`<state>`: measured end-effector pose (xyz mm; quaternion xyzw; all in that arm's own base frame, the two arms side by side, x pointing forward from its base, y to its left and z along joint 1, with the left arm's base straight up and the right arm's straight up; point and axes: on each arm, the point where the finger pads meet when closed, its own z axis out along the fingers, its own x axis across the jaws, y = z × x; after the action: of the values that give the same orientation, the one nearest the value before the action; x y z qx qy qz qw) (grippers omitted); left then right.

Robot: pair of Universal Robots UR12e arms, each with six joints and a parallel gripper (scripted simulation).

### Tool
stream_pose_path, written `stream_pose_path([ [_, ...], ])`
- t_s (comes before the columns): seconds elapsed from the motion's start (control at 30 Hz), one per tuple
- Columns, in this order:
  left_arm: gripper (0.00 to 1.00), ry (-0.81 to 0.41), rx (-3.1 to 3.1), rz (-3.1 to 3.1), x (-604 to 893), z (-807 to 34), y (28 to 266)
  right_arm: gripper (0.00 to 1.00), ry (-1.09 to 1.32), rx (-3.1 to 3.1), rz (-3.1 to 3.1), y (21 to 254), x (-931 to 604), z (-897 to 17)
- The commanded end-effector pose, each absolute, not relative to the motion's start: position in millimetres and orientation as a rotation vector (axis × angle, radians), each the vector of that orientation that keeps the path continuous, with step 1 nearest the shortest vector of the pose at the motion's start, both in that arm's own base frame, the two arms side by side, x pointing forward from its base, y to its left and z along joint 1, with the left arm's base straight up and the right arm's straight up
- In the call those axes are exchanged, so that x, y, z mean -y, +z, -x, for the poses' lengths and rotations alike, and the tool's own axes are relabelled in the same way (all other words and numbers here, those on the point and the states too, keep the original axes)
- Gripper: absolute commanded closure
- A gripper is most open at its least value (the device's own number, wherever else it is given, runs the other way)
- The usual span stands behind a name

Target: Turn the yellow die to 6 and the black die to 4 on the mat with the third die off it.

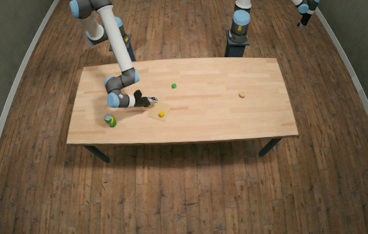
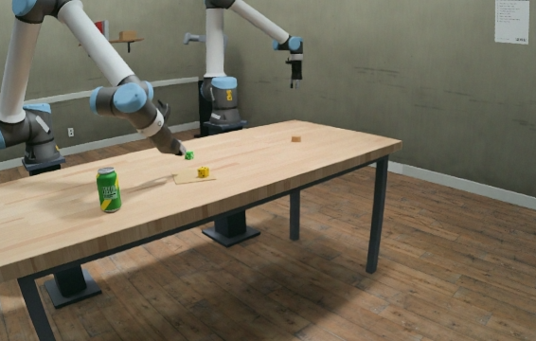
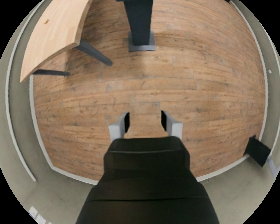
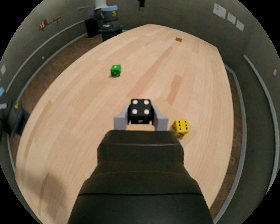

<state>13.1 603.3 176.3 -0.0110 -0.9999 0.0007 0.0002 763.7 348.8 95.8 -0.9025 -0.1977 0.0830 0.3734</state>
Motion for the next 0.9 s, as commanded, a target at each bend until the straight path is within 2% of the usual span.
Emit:
stream_pose_path([
  [0.0,0.0,0.0,3.141,0.035,-603.9,-13.3,177.0,0.43,0.21,0.507,2.311,97.1,-349.0,-764.3],
  [0.87,0.0,0.0,3.141,0.035,-603.9,-13.3,177.0,0.43,0.21,0.507,2.311,88.5,-349.0,-764.3],
])
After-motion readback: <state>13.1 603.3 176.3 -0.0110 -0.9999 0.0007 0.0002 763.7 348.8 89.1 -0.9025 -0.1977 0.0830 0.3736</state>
